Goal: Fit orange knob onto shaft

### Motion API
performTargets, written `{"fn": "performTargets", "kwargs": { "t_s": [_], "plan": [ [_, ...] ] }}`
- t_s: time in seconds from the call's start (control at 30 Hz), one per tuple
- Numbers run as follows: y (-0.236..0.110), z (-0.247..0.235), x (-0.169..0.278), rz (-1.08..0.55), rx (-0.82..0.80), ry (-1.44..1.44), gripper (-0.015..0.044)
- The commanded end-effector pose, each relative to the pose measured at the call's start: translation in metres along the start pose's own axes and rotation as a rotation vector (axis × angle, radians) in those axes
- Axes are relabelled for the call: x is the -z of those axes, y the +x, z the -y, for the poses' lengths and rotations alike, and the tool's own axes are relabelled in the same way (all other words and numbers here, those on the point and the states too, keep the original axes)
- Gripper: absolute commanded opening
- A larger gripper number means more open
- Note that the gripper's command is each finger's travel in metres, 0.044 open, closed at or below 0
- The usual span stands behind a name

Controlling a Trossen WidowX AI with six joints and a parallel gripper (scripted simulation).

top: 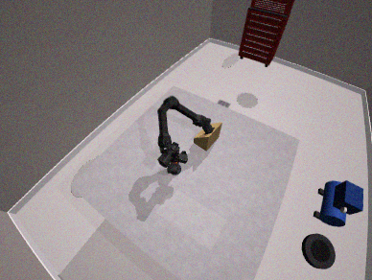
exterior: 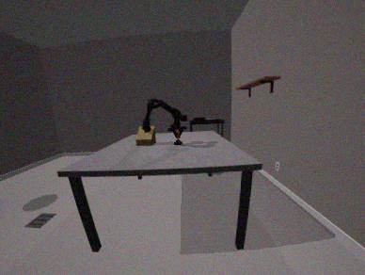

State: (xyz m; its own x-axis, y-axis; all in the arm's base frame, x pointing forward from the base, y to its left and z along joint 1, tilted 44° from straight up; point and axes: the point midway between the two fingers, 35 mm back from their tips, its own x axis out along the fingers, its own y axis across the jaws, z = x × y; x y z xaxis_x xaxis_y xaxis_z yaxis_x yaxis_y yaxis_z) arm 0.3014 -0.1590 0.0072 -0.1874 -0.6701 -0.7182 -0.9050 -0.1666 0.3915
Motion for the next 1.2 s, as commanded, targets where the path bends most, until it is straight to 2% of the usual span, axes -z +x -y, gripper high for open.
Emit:
{"fn": "performTargets", "kwargs": {
  "t_s": [0.0,0.83,1.17],
  "plan": [
    [0.0021,-0.0021,-0.002,0.0,-0.002,-0.103,0.0],
    [-0.0009,-0.0001,0.0,0.0,-0.001,-0.106,0.0],
    [0.0013,0.0016,0.0038,0.0,-0.001,-0.315,0.0]
  ]
}}
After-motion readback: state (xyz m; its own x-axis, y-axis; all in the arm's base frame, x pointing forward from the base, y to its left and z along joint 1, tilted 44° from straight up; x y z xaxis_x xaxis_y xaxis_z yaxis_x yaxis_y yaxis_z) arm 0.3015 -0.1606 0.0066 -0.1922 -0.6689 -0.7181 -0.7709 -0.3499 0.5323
